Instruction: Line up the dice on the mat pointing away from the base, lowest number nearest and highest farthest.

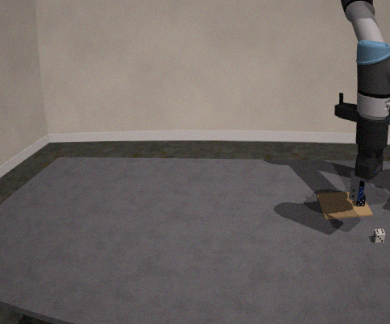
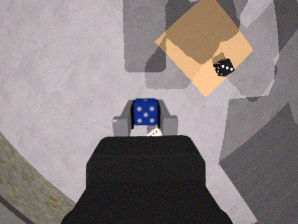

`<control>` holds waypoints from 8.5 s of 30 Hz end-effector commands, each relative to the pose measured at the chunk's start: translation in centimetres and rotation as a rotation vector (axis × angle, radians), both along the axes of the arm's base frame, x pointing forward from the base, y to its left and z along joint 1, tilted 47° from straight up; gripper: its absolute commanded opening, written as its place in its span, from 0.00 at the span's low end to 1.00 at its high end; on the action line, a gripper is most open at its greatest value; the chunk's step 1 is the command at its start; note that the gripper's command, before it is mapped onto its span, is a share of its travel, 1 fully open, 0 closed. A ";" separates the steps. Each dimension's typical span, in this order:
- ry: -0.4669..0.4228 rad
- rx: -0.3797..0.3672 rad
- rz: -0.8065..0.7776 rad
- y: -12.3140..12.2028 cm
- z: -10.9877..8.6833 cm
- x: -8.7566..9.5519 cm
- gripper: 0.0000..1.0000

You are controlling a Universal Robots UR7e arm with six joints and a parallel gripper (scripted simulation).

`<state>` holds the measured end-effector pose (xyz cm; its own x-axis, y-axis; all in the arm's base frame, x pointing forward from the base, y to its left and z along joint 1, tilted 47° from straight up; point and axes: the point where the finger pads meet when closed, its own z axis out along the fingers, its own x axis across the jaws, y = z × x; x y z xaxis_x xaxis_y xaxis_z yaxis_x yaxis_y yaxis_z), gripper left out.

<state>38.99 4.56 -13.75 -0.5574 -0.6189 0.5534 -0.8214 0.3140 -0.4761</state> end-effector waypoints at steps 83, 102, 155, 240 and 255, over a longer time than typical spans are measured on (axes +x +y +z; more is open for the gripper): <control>0.408 -0.066 0.373 -11.0 9.7 1.2 0.49; 0.404 -0.067 0.373 -15.2 5.9 2.1 0.49; 0.406 -0.067 0.374 -16.3 4.8 2.2 0.49; 0.406 -0.067 0.375 -16.6 4.5 2.3 0.49; 0.406 -0.067 0.375 -16.6 4.5 2.3 0.61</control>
<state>41.21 -12.02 -9.20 -0.0395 -0.6894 0.7233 -0.9928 -0.0549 -0.1065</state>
